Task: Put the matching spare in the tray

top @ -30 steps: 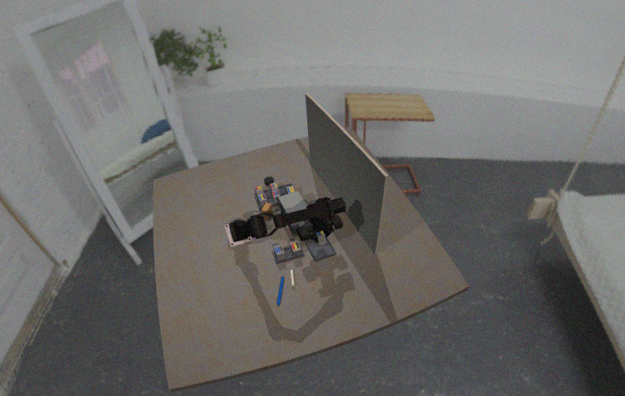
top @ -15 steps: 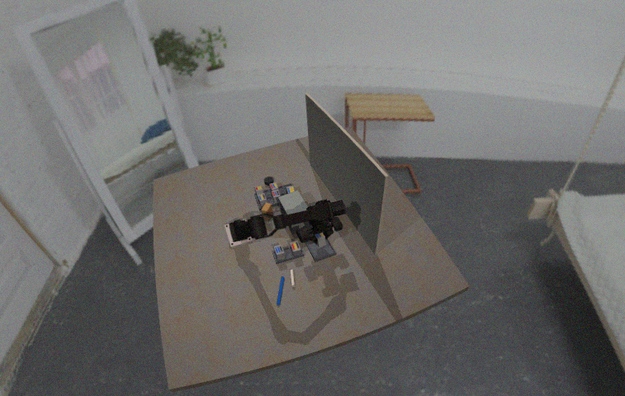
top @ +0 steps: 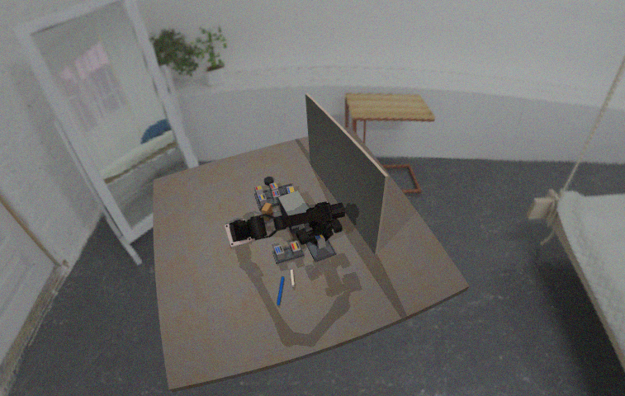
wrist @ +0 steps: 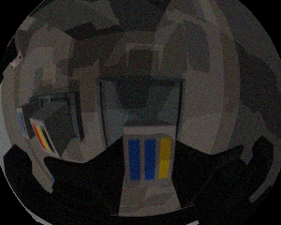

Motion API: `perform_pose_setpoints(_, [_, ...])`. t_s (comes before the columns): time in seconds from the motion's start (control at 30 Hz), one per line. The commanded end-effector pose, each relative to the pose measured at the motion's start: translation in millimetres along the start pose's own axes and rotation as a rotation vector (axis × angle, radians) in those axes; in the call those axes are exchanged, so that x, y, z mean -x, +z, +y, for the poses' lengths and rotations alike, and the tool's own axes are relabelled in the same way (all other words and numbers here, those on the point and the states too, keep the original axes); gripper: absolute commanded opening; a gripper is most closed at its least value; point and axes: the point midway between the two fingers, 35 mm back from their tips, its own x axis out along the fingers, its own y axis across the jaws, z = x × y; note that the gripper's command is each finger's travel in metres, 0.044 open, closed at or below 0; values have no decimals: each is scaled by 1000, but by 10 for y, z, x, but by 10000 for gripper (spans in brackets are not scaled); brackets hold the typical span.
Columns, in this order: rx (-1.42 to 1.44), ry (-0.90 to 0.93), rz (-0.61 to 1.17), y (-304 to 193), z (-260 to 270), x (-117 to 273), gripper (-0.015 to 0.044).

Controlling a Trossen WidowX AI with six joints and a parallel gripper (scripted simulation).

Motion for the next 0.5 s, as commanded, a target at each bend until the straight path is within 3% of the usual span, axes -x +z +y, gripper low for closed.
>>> perform_pose_setpoints(0.0, [1, -7, 7, -14, 6, -11, 0])
perform_pose_setpoints(0.07, [1, -7, 7, -14, 8, -25, 0])
perform_pose_setpoints(0.47, [0, 0, 0, 0, 4, -21, 315])
